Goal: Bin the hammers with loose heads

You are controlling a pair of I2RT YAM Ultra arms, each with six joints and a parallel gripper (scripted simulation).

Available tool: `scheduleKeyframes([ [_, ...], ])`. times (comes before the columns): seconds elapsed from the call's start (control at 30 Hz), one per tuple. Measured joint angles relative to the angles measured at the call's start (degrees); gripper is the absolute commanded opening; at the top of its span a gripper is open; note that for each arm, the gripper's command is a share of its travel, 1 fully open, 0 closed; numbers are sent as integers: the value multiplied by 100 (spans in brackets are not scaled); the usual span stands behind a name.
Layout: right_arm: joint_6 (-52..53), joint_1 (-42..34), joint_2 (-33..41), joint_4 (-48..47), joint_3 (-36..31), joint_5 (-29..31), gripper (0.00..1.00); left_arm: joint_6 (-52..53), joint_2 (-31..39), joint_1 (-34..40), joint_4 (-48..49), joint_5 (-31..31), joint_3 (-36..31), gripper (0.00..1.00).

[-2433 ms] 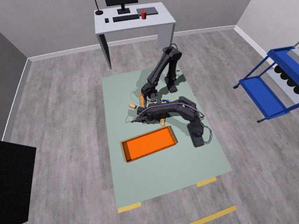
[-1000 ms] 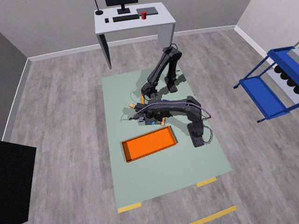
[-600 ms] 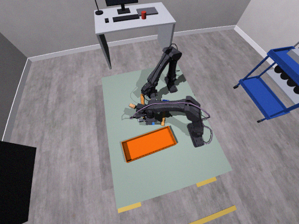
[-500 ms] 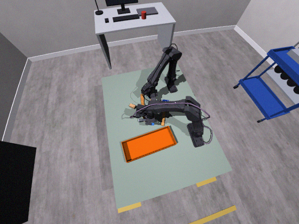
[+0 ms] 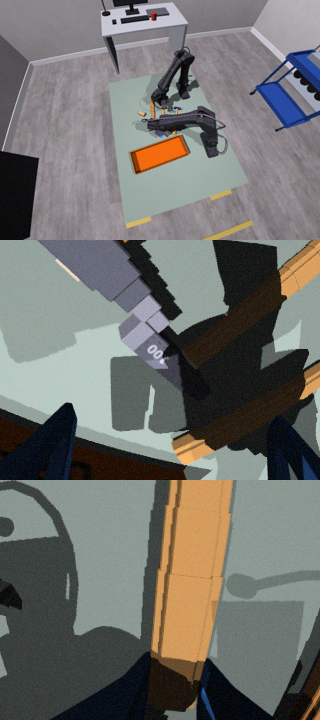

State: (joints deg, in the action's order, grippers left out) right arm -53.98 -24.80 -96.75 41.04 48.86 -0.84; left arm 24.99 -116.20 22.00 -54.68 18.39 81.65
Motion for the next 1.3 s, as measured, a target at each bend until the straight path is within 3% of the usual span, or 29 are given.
scheduleKeyframes([
  [0.93,0,0,0,0,0,0,19,5779,269,-938,1023,1864,-1331,100],
  [1.3,0,0,0,0,0,0,19,6572,184,-1174,1067,2135,-1394,100],
])
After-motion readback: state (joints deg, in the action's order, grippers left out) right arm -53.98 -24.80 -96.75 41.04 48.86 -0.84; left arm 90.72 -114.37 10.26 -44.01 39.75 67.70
